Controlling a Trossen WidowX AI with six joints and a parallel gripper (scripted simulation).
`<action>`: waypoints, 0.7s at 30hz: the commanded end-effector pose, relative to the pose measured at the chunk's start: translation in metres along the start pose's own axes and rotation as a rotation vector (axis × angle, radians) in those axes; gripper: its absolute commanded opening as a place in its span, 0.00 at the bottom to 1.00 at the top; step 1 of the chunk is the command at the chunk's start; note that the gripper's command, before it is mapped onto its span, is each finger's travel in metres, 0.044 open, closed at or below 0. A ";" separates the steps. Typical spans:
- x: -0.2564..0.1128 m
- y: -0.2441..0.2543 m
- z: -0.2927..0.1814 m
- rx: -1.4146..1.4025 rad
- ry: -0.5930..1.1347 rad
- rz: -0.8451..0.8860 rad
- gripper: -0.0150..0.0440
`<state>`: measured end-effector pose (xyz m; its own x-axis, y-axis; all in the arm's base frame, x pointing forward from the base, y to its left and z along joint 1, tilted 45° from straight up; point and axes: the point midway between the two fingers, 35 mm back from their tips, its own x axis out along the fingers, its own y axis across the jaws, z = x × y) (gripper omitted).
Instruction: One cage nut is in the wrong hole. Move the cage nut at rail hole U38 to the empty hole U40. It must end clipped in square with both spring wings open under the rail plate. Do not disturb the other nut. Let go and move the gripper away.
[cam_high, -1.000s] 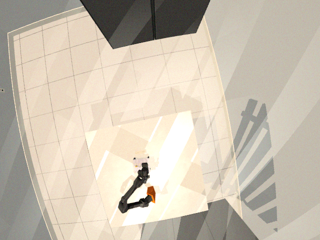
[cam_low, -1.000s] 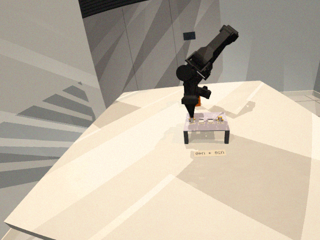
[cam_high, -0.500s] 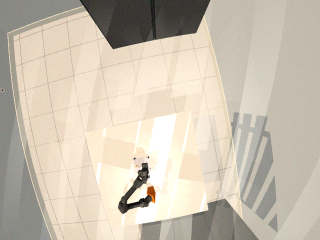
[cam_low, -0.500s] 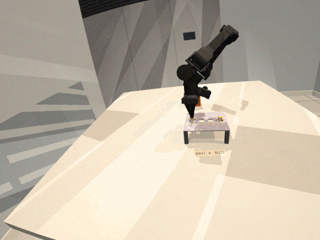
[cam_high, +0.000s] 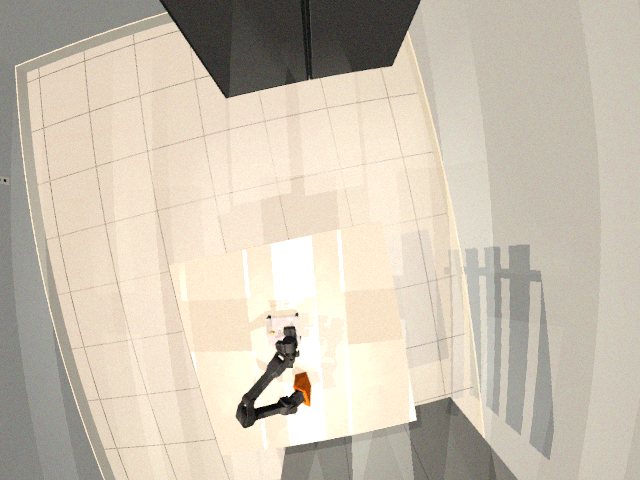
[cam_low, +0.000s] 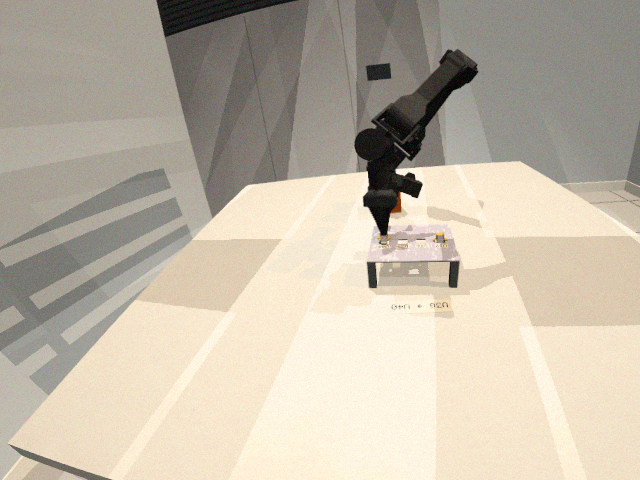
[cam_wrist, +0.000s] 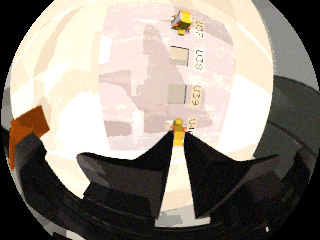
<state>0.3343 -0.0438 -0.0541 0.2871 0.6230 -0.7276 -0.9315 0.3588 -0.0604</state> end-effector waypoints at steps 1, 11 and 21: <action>0.000 0.000 0.001 0.003 -0.005 -0.006 0.30; 0.000 0.001 0.000 0.003 -0.005 -0.020 0.30; 0.000 0.002 0.000 0.003 -0.005 -0.033 0.30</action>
<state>0.3329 -0.0434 -0.0544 0.3125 0.6128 -0.7258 -0.9233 0.3757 -0.0804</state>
